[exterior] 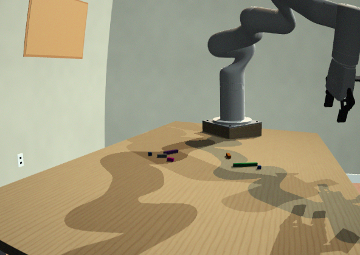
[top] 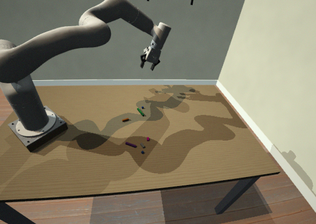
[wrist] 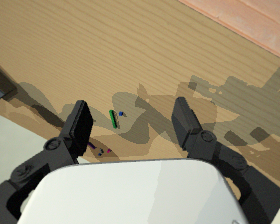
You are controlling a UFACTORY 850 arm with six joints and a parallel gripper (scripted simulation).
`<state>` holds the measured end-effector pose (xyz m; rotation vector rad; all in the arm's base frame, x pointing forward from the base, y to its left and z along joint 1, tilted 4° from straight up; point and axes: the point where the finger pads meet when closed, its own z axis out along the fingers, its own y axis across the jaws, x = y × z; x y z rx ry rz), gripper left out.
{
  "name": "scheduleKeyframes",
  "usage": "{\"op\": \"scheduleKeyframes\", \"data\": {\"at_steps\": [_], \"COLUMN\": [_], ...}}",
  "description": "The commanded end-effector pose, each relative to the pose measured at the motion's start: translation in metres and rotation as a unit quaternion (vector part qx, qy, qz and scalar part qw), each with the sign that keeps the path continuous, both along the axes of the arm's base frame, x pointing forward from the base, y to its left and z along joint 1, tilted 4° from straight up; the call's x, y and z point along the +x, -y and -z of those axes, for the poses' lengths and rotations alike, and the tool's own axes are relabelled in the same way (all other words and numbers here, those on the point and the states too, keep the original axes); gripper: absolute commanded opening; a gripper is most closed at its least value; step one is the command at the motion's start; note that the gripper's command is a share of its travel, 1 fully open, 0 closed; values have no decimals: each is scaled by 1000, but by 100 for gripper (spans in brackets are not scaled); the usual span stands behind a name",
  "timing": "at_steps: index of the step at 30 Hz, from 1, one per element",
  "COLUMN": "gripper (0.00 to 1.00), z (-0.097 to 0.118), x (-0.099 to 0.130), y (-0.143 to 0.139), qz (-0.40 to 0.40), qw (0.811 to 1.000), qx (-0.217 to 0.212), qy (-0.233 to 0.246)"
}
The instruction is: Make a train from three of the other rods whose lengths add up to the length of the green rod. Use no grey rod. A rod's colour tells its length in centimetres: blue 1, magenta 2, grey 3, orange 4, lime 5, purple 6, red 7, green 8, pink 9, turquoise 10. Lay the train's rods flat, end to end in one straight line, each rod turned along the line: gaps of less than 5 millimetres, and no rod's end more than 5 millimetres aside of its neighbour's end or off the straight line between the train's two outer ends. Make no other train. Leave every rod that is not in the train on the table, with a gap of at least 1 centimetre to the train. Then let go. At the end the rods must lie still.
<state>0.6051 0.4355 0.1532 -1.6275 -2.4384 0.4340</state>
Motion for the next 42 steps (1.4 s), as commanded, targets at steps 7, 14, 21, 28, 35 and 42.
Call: {"op": "scheduleKeyframes", "data": {"at_steps": [7,14,21,28,35,42], "gripper": [100,100,100,100,100,100], "z": [-2,-2,1,13,23,31], "x": [0,0,8,39,59,73], "y": [0,0,10,65,113,159], "qz": [0,0,19,108,182,251], "qw": [1000,1000,1000,993,981,965], "qx": [1,1,-2,-14,-24,-33], "qy": [1,1,7,33,54,72]}}
